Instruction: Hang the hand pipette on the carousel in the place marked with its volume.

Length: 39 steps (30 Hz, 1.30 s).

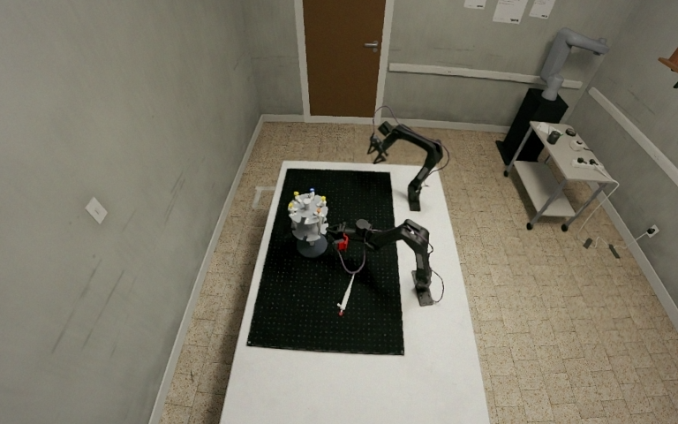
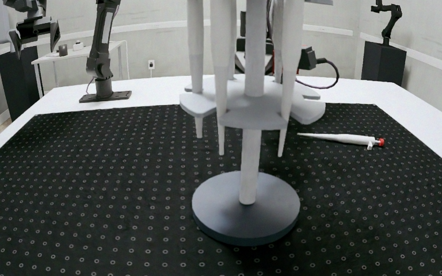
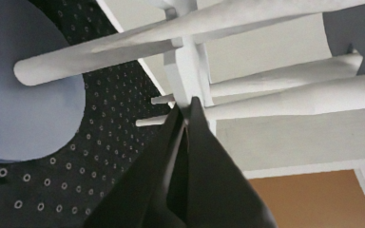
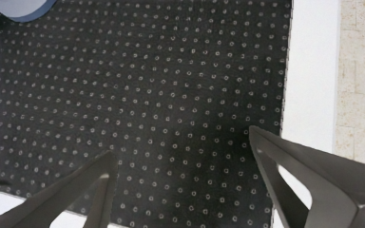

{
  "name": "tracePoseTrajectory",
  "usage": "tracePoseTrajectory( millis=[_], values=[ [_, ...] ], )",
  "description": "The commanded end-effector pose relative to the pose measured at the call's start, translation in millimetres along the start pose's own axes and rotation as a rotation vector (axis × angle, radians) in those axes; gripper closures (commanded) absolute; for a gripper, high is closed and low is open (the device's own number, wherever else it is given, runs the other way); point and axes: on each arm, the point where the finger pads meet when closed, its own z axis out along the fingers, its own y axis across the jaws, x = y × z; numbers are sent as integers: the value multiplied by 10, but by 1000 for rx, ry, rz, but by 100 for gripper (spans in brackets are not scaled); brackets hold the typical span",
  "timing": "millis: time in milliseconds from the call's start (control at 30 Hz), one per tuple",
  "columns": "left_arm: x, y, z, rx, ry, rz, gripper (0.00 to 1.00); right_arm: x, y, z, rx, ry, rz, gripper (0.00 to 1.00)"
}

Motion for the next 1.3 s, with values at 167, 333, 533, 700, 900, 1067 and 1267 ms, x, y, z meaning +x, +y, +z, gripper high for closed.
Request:
tracePoseTrajectory(
  millis=[167,333,533,700,900,1067,1267],
  values=[
    [60,-259,31,67,-3,-6,100,-70,-45,-37,9,-24,-12,0],
    [60,-259,31,67,-3,-6,100,-70,-45,-37,9,-24,-12,0],
    [132,-118,63,27,-136,3,100,-70,-45,-37,9,-24,-12,0],
    [171,-119,72,27,-136,3,100,-70,-45,-37,9,-24,-12,0],
    [167,-198,80,41,-133,-3,100,-70,-45,-37,9,-24,-12,0],
    [167,-205,79,44,-132,-5,100,-70,-45,-37,9,-24,-12,0],
    [167,-205,79,44,-132,-5,100,-70,-45,-37,9,-24,-12,0]
  ],
)
